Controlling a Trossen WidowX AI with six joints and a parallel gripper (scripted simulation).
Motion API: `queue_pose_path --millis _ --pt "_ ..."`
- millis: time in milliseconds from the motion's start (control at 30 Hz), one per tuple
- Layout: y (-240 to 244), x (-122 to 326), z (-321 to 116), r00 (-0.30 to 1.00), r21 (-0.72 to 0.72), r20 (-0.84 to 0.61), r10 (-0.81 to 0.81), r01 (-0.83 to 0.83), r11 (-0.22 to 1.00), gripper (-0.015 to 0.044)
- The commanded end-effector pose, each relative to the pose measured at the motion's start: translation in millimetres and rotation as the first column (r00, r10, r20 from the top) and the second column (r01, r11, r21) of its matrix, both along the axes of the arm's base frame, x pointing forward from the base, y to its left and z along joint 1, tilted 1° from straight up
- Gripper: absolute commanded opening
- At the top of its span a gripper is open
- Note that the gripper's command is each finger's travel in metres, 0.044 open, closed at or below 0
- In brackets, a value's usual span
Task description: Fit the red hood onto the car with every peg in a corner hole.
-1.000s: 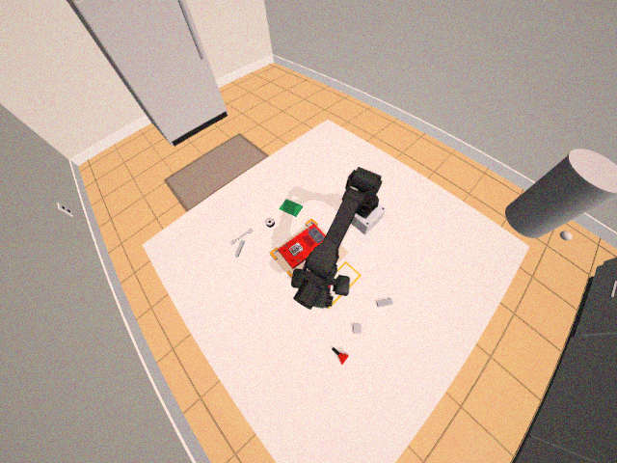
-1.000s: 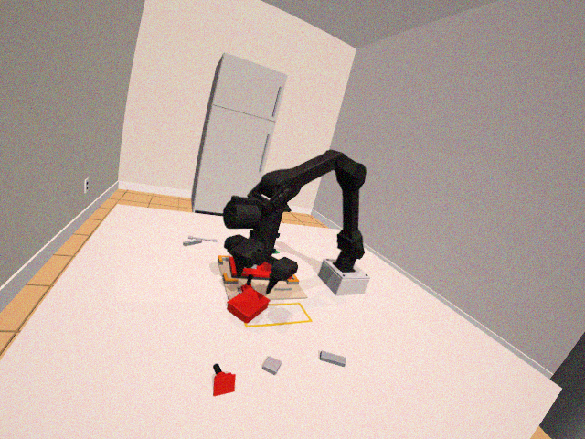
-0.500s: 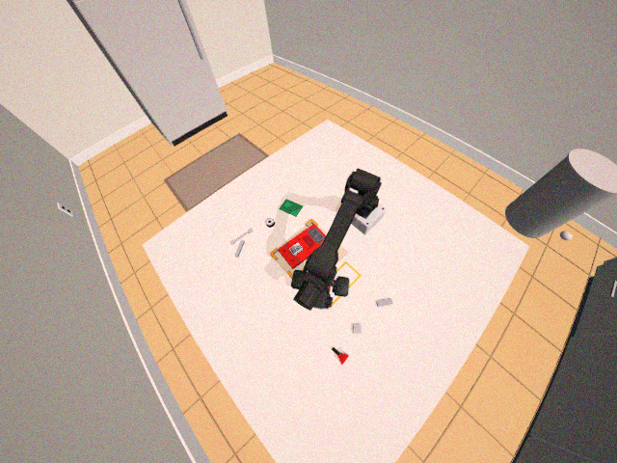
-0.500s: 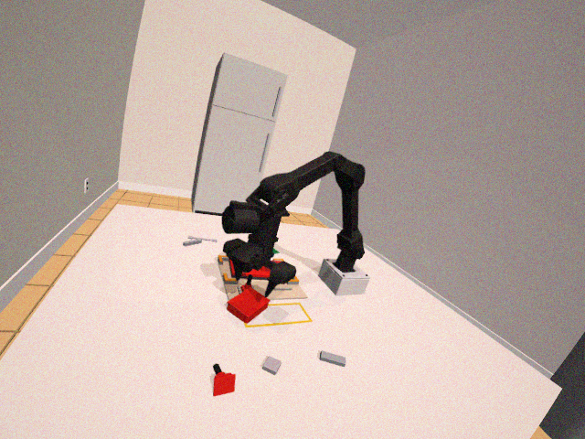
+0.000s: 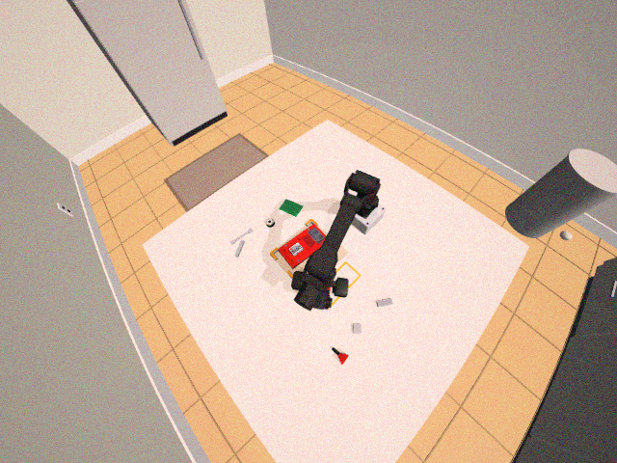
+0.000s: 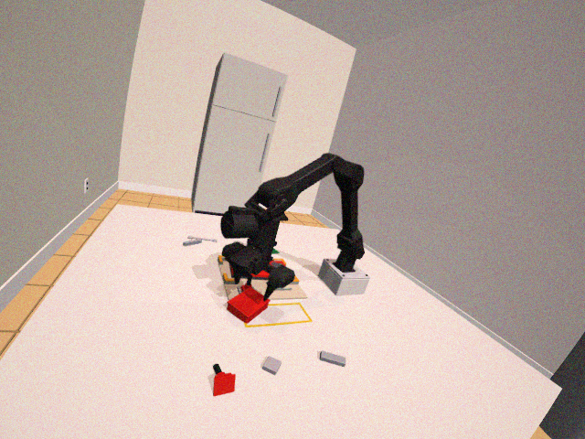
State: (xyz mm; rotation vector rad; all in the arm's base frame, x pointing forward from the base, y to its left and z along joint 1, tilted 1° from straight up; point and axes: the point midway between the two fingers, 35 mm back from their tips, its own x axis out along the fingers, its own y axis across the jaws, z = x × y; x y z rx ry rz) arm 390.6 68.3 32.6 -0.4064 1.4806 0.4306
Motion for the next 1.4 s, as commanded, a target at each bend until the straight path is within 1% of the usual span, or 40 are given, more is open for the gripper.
queue_pose_path --millis 0,1367 --pt "0 -2 -5 1.000 0.002 -0.007 0.003 -0.003 1.000 0.0440" --pt "-1 -2 -30 1.000 0.002 -0.007 0.003 -0.003 1.000 0.0440"
